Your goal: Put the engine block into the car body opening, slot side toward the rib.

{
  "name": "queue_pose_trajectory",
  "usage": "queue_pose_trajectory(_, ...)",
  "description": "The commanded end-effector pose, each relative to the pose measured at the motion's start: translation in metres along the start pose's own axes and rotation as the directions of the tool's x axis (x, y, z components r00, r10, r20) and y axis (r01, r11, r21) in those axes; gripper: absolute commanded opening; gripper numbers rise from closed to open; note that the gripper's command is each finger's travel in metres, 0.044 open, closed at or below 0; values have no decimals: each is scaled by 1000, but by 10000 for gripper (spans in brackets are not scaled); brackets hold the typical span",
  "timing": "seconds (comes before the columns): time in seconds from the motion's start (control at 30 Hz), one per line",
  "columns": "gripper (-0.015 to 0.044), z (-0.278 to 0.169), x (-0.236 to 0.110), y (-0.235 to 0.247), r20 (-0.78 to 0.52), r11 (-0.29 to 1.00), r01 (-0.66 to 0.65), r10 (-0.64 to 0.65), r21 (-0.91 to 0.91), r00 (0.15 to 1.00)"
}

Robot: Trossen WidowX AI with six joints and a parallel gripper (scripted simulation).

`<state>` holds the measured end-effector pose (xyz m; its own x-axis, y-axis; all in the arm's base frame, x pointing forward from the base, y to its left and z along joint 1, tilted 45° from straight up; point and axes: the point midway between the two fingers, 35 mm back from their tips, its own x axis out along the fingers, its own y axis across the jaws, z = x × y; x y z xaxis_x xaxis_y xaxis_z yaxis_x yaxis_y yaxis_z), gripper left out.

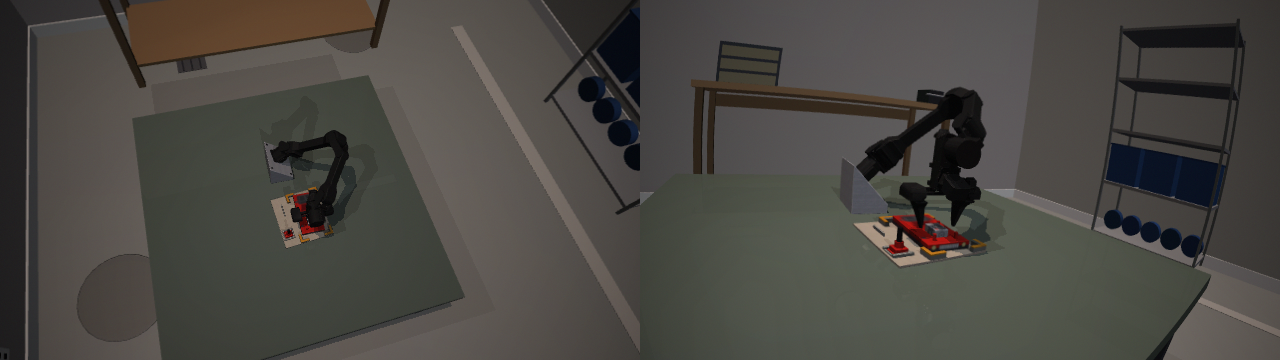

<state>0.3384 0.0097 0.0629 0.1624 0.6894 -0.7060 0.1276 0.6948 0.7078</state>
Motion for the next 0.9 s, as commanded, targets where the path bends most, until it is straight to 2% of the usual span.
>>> queue_pose_trajectory(0.0,440,0,0,0,0,1000,1,-1,-1,1000)
queue_pose_trajectory(0.5,440,0,-15,-2,1,1000,-2,2,4,1000)
queue_pose_trajectory(0.87,151,0,-15,-2,1,1000,-2,2,4,1000)
